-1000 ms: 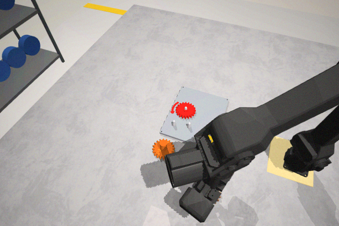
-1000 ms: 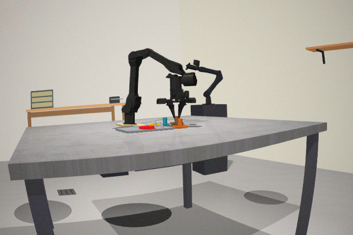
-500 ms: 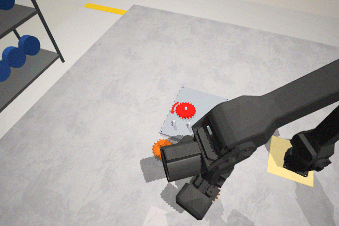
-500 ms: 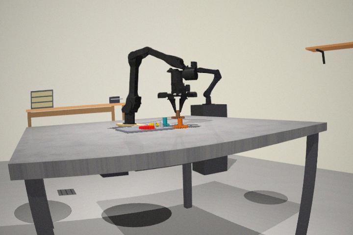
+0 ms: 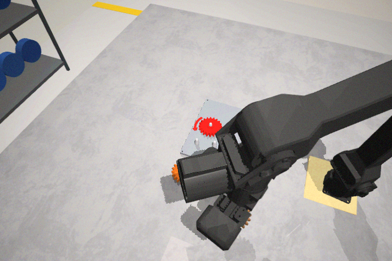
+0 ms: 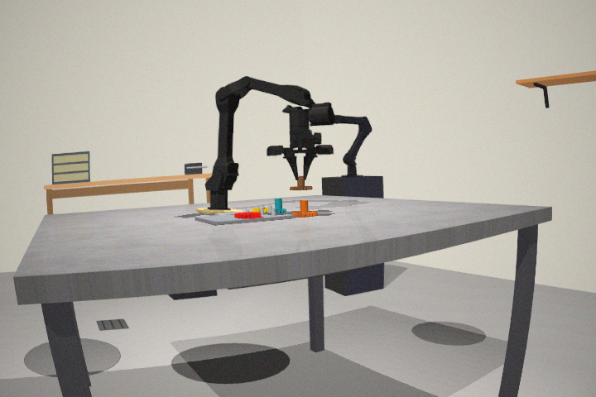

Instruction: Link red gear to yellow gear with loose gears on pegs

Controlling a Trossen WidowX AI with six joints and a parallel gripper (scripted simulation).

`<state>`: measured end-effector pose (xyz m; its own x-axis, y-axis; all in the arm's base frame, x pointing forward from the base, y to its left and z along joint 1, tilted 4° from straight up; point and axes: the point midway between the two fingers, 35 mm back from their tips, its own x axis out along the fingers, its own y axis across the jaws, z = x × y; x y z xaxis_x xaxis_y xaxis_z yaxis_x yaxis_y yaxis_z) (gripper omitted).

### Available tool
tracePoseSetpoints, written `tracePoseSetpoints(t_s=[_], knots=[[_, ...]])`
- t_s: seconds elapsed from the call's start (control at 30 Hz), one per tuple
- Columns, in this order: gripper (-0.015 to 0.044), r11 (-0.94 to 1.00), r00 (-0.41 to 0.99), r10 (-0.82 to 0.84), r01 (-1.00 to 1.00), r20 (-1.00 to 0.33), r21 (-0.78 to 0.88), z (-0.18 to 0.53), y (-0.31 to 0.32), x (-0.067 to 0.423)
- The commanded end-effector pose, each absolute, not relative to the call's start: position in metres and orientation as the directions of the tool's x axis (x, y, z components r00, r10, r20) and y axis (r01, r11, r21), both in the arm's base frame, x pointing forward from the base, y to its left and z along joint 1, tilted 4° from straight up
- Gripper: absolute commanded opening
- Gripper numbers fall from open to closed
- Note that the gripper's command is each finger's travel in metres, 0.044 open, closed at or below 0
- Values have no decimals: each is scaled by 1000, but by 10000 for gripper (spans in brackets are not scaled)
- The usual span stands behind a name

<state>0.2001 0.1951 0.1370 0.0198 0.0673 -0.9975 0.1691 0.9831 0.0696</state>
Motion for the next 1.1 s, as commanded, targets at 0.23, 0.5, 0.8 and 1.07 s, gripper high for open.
tracePoseSetpoints(t_s=[0.23,0.5,0.8,1.07], knots=[[0,984,25,77,161,-997,80,160,195,201],[0,984,25,77,160,-997,80,176,193,200],[0,984,25,76,159,-997,79,193,190,198],[0,984,25,75,159,-997,78,209,186,196]])
